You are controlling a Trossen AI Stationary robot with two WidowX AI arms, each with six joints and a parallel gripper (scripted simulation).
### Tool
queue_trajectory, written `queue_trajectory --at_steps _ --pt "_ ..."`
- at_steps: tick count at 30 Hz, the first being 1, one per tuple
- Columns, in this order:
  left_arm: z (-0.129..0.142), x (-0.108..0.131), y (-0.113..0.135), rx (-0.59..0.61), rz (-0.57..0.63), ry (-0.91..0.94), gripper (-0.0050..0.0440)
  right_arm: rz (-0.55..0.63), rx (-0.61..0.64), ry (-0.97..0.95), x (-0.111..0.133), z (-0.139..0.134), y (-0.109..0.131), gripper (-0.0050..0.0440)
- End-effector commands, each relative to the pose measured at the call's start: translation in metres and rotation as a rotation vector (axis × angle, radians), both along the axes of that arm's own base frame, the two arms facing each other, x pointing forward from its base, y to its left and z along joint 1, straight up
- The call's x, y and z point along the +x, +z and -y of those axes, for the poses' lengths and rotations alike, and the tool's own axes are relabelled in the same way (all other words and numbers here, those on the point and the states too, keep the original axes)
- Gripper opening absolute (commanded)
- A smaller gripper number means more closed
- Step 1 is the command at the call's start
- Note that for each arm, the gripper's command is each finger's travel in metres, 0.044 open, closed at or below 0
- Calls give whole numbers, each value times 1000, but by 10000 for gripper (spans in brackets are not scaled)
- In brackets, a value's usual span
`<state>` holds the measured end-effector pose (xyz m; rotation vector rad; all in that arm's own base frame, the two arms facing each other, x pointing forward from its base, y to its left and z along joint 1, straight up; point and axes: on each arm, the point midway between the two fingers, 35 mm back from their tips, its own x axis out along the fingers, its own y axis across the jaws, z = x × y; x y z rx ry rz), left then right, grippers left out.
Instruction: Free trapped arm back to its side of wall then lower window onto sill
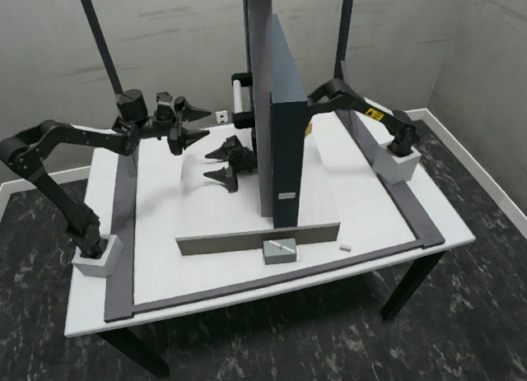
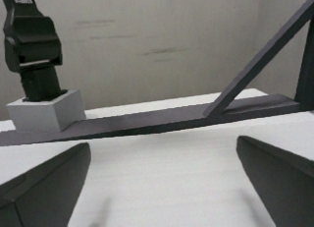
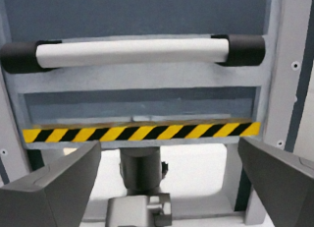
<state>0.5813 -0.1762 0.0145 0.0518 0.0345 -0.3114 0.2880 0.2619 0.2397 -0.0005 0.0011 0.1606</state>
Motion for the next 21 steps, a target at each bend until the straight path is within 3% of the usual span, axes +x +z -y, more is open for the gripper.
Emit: queue_trajectory --at_steps 1,10,21 --pt "2 7 41 -23 79 0 400 18 28 -2 -14 -18 4 400" --pt "2 7 41 -23 79 0 400 18 27 8 -19 -23 2 400" --pt "2 7 41 -23 79 0 400 17 27 13 10 -29 1 400"
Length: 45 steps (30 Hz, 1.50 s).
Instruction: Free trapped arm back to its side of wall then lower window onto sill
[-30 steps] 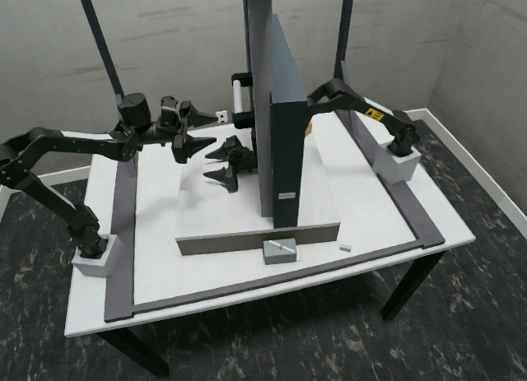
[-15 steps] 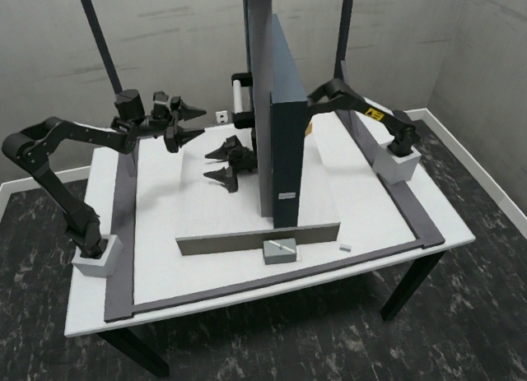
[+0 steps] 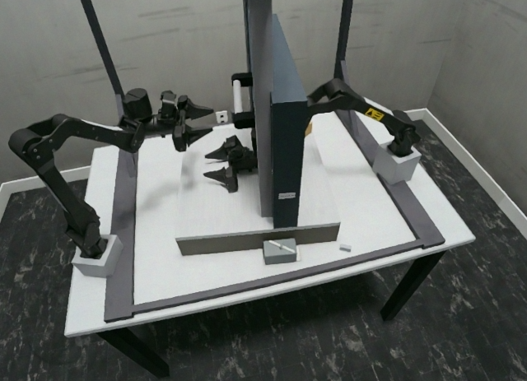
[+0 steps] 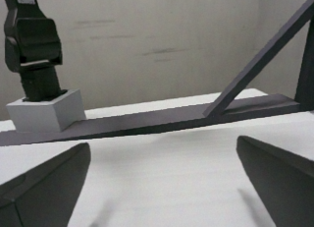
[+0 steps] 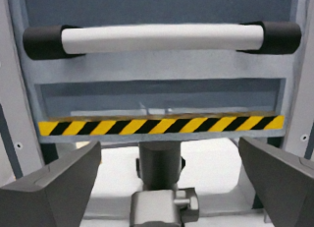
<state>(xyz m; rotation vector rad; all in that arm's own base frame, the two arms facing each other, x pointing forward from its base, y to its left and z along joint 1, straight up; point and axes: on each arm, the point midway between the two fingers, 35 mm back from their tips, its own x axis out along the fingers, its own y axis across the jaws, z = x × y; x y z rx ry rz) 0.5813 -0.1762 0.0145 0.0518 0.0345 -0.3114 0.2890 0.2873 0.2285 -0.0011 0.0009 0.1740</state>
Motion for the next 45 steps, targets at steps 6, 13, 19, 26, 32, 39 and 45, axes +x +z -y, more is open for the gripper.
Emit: queue_trajectory --at_steps 6,13,19,26,32,39,45 --pt "2 7 41 -23 79 0 400 17 26 0 18 -5 12 400" --pt "2 7 41 -23 79 0 400 17 28 1 35 -8 13 400" --pt "2 7 41 -23 79 0 400 18 28 1 49 -10 13 400" --pt "2 7 41 -23 79 0 400 18 27 2 61 -12 13 400" --pt "2 7 41 -23 79 0 400 19 26 3 76 -15 14 400" --pt "2 7 41 -23 79 0 400 20 25 4 90 -17 14 400" --pt "2 7 41 -23 79 0 400 20 25 4 96 -18 15 400"
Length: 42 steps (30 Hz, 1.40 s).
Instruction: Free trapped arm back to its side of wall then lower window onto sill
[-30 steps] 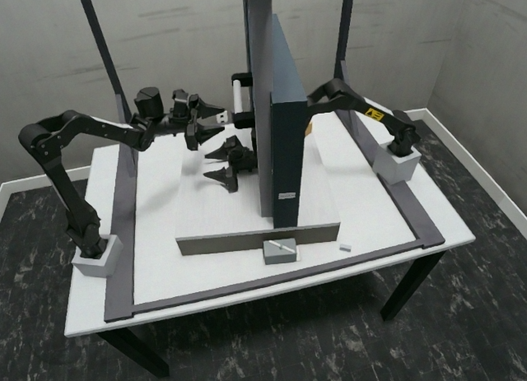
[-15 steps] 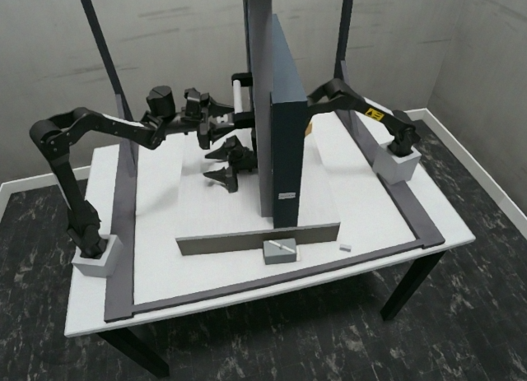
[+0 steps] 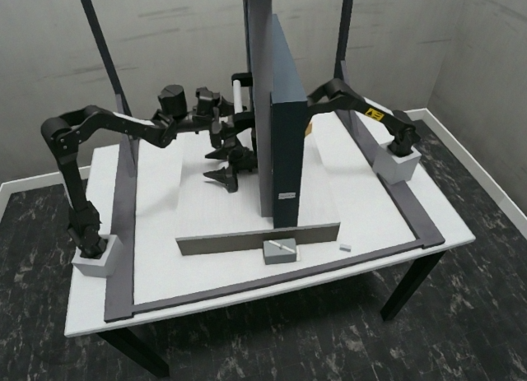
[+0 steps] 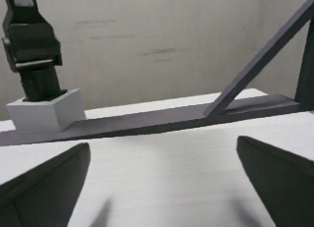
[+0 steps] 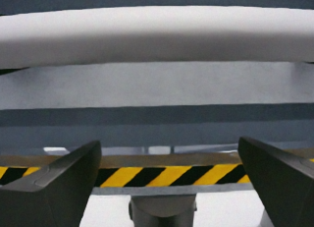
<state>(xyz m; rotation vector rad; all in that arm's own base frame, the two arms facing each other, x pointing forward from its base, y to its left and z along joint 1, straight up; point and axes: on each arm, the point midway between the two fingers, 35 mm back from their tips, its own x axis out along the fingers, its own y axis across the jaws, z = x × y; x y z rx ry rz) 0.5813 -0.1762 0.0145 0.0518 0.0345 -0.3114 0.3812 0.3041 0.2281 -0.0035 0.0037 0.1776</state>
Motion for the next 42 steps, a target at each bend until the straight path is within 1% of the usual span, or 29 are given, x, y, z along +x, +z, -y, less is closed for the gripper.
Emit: queue_trajectory --at_steps 1,3,5,6,9,12,26,29,42 --pt "2 7 41 -23 79 0 400 23 27 1 4 -2 15 400" --pt "2 7 41 -23 79 0 400 23 28 1 4 -2 15 400" --pt "2 7 41 -23 79 0 400 33 40 3 3 -1 22 400" --pt "2 7 41 -23 79 0 400 37 45 2 2 0 29 400" --pt "2 7 41 -23 79 0 400 39 47 1 2 0 35 400" --pt "2 7 41 -23 79 0 400 39 47 1 2 0 33 400" --pt "2 7 41 -23 79 0 400 37 45 3 1 1 54 400" --pt "2 7 41 -23 79 0 400 38 45 3 1 1 52 400" --pt "2 7 41 -23 79 0 400 43 44 1 0 2 76 400"
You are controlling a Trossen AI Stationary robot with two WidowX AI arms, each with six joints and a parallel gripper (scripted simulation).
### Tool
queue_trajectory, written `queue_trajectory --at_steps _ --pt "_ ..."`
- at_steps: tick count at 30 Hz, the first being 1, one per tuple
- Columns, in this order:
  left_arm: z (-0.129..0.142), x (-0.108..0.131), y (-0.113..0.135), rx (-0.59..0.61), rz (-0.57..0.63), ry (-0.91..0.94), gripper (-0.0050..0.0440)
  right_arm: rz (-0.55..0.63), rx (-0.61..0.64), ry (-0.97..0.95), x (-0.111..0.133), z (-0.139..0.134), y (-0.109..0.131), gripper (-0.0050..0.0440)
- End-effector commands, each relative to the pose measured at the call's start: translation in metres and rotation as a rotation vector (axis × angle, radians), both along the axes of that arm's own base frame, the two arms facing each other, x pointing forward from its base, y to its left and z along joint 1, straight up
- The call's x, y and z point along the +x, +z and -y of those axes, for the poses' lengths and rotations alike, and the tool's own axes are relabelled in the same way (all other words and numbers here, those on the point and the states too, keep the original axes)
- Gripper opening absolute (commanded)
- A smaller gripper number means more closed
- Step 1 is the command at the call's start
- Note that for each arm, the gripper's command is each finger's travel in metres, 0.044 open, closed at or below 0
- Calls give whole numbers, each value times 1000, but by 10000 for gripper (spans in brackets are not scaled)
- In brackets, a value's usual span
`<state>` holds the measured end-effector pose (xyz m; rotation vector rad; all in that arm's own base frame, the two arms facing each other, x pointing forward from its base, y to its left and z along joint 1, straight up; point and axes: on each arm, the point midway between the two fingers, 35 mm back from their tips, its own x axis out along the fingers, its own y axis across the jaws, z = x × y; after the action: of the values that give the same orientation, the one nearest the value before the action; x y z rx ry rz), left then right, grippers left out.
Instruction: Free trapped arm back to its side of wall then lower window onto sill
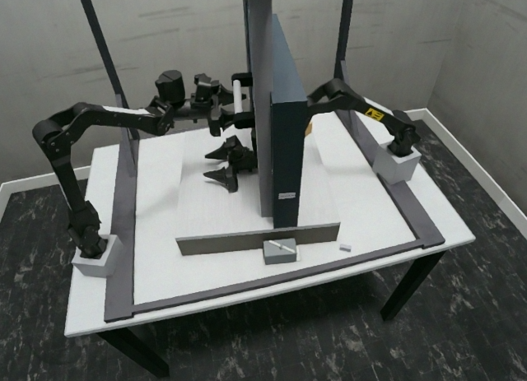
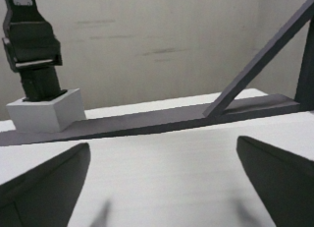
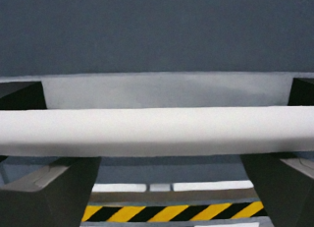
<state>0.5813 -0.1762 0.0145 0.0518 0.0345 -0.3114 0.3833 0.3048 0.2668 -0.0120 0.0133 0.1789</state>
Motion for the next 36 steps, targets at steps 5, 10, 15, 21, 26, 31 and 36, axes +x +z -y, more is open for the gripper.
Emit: queue_trajectory --at_steps 5,10,15,21,26,31,36 --pt "2 7 41 -23 79 0 400 57 59 1 -2 3 44 400" --pt "2 7 41 -23 79 0 400 73 76 2 -2 3 60 400" --pt "2 7 41 -23 79 0 400 93 99 2 -2 4 79 400" --pt "2 7 41 -23 79 0 400 101 107 3 -2 4 86 400" --pt "2 7 40 -23 77 0 400 133 139 7 -3 5 101 400" --pt "2 6 32 -18 60 0 400 145 148 11 -3 4 106 400" --pt "2 6 32 -18 60 0 400 149 150 12 -3 4 108 400"
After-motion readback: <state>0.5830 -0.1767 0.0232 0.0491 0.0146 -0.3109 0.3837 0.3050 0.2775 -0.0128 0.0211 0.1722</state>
